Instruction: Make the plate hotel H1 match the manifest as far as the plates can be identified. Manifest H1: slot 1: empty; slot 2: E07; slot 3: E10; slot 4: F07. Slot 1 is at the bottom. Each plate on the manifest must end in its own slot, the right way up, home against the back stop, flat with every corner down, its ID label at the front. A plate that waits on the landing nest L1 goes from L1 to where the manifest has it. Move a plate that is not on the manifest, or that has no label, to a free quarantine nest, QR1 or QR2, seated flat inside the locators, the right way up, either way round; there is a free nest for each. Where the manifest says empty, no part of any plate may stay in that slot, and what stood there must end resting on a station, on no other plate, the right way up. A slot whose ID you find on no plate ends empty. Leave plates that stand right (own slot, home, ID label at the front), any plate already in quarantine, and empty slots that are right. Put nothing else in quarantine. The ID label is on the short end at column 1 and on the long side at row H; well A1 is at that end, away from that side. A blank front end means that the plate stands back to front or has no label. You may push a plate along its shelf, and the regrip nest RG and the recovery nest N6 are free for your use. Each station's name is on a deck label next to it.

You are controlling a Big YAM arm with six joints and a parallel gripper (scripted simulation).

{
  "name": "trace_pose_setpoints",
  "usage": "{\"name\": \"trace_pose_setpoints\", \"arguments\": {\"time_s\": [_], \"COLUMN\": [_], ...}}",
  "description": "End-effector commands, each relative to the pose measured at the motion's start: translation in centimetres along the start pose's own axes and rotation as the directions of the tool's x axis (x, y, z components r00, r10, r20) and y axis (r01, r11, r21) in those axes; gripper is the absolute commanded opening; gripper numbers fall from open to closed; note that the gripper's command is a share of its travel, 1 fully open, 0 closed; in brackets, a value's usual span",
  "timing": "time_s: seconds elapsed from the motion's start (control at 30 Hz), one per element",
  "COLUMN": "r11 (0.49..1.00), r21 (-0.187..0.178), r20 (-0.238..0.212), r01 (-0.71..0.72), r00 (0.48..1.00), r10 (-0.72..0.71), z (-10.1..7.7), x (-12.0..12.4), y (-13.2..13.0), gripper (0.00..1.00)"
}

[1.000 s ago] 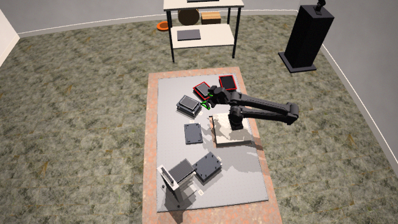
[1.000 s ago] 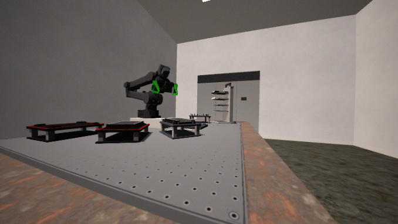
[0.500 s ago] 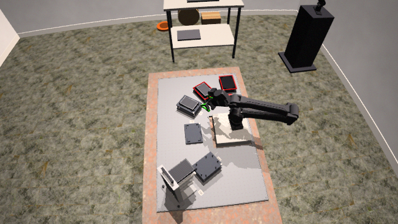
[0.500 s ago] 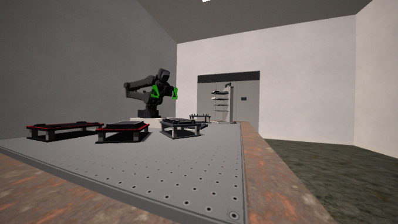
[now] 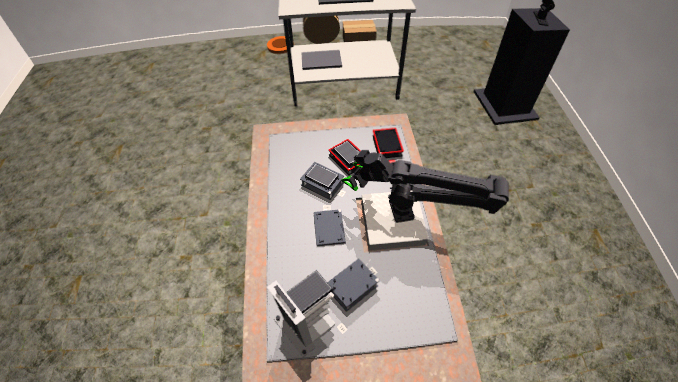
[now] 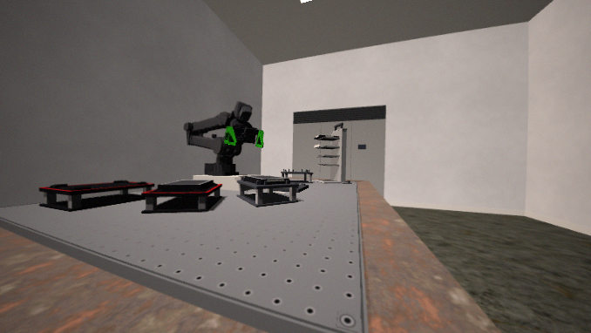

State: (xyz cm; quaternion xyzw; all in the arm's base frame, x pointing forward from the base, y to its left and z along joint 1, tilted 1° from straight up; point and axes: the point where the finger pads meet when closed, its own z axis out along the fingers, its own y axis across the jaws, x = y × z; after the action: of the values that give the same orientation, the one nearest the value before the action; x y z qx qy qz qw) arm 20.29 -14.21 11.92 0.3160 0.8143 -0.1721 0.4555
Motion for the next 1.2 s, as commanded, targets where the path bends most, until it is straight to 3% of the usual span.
{"name": "trace_pose_setpoints", "arguments": {"time_s": [0.0, 1.1, 1.13, 1.17], "r11": [1.000, 1.000, 1.000, 1.000], "r21": [-0.017, -0.016, -0.013, -0.013], "r20": [0.044, 0.030, 0.057, 0.057], "r01": [0.000, -0.009, -0.011, -0.011], "r00": [0.999, 1.000, 0.998, 0.998], "r10": [0.001, 0.009, 0.012, 0.012], "z": [-0.2, 2.4, 1.9, 1.9], "x": [-1.1, 3.3, 1.5, 1.5], "y": [0.5, 0.5, 0.4, 0.4], "gripper": [1.00, 1.00, 1.00, 1.00]}}
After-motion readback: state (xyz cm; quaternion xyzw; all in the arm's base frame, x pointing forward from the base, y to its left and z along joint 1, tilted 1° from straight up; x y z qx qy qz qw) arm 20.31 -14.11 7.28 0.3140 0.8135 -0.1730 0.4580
